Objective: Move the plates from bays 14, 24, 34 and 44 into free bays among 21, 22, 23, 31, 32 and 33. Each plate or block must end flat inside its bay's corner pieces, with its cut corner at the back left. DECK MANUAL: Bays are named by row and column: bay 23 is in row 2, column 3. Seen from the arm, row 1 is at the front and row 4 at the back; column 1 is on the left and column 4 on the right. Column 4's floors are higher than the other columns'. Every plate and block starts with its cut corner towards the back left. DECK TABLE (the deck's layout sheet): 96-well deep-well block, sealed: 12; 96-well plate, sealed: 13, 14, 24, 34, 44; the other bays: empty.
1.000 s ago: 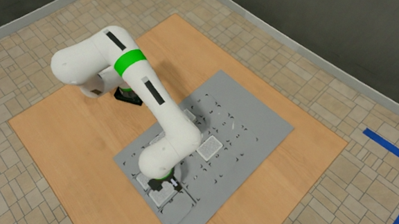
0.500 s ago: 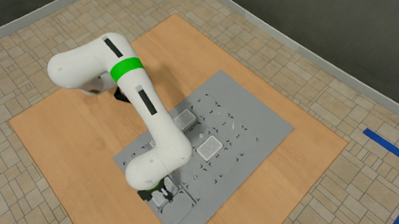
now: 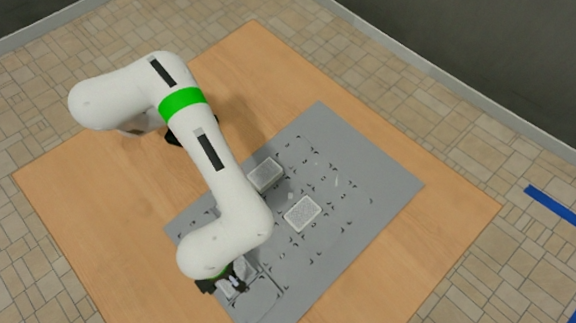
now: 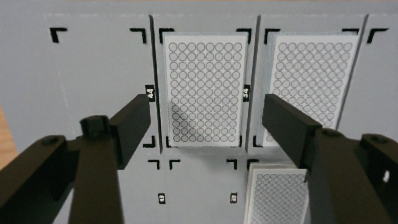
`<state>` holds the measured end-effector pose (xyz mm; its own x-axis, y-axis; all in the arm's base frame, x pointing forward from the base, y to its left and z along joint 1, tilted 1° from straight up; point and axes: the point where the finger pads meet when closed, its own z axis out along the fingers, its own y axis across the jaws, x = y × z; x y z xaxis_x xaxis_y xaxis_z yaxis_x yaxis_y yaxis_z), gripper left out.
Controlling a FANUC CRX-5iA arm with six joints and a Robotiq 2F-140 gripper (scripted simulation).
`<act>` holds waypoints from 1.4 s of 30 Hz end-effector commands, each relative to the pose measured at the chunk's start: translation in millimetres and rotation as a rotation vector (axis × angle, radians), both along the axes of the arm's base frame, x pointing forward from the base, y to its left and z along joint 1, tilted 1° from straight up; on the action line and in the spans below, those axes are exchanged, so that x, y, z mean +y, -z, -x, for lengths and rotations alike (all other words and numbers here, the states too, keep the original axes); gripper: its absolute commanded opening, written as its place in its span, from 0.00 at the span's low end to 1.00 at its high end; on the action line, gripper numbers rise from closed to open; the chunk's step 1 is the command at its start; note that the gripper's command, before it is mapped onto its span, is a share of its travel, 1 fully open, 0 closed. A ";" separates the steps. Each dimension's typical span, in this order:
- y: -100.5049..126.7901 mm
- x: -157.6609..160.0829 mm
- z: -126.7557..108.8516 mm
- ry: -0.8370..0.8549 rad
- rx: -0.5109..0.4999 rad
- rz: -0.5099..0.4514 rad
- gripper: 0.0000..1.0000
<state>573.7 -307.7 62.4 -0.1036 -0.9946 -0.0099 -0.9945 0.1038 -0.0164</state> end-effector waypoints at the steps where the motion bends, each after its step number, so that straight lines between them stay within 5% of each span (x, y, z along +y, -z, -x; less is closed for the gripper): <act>1: 1.8 -0.4 -0.5 0.000 -0.002 0.001 0.70; 21: 25.8 -0.2 -0.9 0.000 -0.002 0.001 0.70; 42: 27.7 -0.1 -1.0 0.000 -0.002 0.001 0.70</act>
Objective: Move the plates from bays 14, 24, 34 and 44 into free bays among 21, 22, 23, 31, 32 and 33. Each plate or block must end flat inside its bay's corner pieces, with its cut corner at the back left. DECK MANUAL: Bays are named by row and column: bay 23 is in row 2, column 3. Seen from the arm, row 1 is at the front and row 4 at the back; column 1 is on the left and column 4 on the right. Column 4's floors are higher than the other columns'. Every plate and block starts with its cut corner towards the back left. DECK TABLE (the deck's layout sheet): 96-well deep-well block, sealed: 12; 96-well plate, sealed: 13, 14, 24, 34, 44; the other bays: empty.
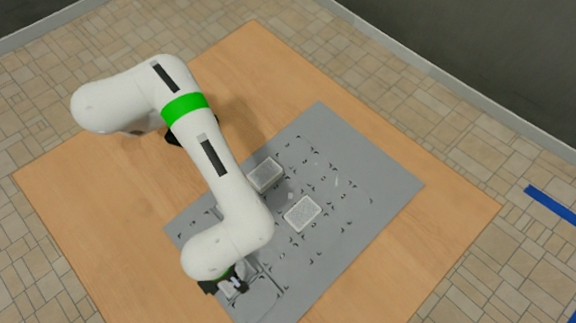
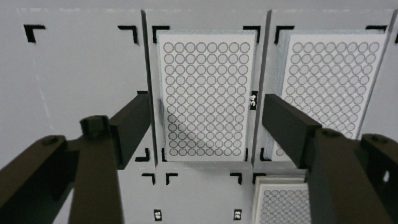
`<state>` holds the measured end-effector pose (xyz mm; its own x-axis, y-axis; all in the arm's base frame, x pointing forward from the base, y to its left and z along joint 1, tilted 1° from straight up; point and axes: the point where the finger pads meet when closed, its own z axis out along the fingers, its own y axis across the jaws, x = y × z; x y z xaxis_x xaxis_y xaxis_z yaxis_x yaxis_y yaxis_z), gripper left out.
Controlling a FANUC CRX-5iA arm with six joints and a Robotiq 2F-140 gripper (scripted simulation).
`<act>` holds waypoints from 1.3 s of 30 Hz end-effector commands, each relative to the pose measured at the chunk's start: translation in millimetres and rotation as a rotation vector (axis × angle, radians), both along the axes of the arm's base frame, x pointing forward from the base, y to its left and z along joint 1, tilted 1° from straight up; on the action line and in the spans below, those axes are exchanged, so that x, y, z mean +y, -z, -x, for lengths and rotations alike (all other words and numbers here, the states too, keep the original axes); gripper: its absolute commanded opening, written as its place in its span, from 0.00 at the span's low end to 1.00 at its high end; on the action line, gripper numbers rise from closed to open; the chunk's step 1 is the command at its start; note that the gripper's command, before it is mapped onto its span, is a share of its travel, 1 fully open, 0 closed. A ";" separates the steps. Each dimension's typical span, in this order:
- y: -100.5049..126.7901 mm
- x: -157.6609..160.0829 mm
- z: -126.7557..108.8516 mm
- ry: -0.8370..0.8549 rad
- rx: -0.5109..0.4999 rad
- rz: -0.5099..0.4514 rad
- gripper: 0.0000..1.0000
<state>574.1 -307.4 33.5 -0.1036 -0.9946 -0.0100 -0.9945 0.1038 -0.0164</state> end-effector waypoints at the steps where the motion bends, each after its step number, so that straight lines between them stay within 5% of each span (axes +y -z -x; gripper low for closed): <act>1: 0.1 -0.4 -0.6 0.000 -0.002 0.001 0.70; 39: 18.7 -0.3 -0.9 0.000 -0.002 0.001 0.65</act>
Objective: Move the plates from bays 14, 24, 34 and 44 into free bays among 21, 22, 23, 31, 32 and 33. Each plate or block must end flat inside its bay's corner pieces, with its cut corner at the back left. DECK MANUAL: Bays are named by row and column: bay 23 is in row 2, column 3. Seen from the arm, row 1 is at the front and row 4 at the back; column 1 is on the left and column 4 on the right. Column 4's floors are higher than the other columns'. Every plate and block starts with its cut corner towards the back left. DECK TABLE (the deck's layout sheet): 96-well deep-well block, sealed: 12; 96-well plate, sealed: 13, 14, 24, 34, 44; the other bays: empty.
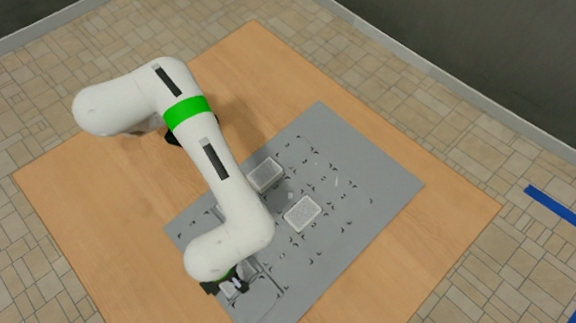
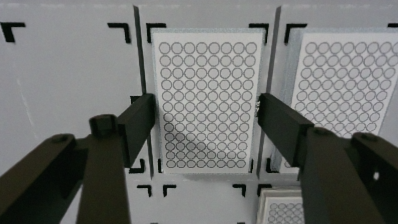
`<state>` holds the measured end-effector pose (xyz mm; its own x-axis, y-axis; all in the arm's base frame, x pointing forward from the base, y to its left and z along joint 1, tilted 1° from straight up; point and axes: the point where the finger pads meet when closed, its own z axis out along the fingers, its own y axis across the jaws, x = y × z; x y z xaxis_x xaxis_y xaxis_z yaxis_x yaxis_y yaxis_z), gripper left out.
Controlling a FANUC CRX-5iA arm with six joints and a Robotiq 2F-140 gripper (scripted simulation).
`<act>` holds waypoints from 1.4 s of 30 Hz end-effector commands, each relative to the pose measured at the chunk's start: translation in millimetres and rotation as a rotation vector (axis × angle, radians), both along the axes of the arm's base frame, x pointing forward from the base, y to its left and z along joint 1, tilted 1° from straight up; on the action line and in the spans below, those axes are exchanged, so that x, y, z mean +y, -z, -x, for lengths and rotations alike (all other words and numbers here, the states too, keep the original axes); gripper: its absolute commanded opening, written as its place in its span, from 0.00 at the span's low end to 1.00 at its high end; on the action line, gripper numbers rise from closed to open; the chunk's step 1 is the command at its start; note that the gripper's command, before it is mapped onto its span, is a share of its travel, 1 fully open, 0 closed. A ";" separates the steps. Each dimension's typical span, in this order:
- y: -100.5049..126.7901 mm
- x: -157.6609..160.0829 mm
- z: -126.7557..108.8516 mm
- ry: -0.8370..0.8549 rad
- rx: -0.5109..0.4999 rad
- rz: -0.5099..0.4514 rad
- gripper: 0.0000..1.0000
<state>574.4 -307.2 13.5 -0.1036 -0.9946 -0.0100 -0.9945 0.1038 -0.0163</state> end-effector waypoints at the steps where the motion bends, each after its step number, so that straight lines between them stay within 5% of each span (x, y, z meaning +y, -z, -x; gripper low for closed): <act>1: -1.3 -0.4 -0.6 0.000 -0.002 0.001 0.65; 42: -1.6 -0.4 -0.6 0.000 -0.002 0.001 0.60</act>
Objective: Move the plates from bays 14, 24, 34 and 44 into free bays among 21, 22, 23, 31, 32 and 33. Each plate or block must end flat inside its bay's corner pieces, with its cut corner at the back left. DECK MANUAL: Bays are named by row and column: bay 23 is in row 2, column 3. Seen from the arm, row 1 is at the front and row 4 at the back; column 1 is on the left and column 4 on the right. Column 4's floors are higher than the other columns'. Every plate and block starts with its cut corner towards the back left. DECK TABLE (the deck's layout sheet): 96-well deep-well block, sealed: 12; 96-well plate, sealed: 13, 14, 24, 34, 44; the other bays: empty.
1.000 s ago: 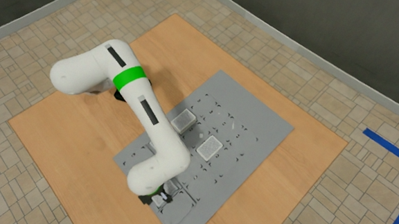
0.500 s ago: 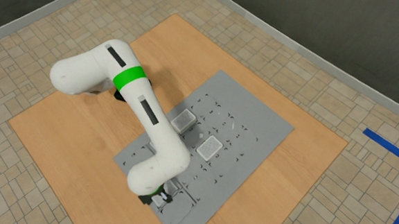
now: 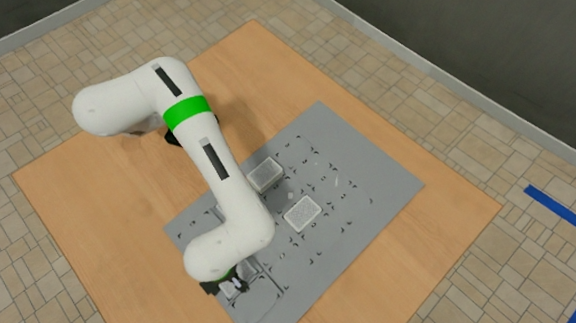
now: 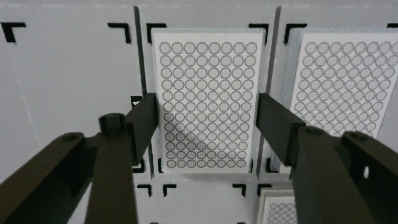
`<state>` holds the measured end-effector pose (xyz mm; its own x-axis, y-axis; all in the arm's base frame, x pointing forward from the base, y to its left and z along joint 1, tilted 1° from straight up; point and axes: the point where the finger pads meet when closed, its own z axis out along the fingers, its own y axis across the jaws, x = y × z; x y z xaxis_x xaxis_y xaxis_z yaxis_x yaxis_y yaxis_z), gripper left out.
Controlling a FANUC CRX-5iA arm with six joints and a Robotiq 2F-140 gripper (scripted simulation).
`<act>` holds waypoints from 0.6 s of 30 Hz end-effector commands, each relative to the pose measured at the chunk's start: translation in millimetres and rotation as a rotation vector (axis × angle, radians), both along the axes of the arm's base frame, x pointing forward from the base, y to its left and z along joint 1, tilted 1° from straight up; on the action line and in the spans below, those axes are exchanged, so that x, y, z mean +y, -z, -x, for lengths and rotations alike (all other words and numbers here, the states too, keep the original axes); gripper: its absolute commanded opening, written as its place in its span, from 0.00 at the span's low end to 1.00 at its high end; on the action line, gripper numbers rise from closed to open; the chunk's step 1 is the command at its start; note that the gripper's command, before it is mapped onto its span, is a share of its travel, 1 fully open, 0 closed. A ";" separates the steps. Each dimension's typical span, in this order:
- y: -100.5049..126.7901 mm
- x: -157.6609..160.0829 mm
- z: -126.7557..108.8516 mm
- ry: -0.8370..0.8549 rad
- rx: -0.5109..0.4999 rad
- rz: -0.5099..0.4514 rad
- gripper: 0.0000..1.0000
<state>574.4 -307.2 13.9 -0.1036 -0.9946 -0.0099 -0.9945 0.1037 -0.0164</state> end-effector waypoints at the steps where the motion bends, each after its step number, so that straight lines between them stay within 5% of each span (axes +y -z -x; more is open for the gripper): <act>1: -1.2 -0.4 -0.6 0.000 -0.002 0.001 0.60; 18: -1.2 -0.4 -0.6 0.000 -0.002 0.001 0.59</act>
<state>574.4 -307.2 13.9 -0.1036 -0.9946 -0.0099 -0.9945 0.1037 -0.0164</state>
